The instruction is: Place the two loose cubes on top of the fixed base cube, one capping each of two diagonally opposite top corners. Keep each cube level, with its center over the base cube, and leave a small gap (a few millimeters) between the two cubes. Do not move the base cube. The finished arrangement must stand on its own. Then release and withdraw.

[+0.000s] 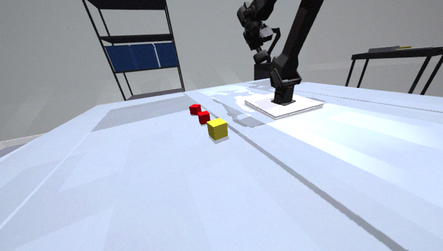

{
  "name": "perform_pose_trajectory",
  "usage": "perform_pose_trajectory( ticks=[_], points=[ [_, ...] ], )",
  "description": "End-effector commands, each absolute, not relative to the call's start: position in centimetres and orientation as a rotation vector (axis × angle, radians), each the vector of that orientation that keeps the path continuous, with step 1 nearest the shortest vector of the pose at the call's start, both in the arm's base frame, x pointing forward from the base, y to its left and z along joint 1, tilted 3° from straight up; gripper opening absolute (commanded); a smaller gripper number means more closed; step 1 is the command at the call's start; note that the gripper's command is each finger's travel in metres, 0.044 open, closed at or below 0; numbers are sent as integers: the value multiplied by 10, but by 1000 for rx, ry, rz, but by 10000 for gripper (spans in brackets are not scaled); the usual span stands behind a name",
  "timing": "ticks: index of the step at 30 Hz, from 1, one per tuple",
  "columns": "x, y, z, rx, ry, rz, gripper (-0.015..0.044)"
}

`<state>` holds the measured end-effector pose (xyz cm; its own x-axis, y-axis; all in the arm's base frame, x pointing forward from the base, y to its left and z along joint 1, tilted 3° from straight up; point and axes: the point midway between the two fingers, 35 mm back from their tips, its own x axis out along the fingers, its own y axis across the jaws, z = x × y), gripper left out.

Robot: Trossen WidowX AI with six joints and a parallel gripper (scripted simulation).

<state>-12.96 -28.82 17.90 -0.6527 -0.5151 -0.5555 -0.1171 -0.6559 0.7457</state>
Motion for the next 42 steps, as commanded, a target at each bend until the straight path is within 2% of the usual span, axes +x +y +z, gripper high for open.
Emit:
perform_pose_trajectory(
  ticks=[1, 5, 6, 14, 23, 34, 42],
  points=[
    [-128, -289, 179, 1168, -1143, -2387, 374],
    [-94, -308, 176, 1239, -846, -2340, 269],
    [-84, -313, 175, 1255, -759, -2321, 265],
    [7, -333, 167, 1297, -103, -2088, 265],
    [112, -320, 159, 1205, 519, -1702, 265],
    [225, -255, 153, 968, 1102, -1125, 265],
    [281, -189, 153, 770, 1387, -705, 265]
  ],
)
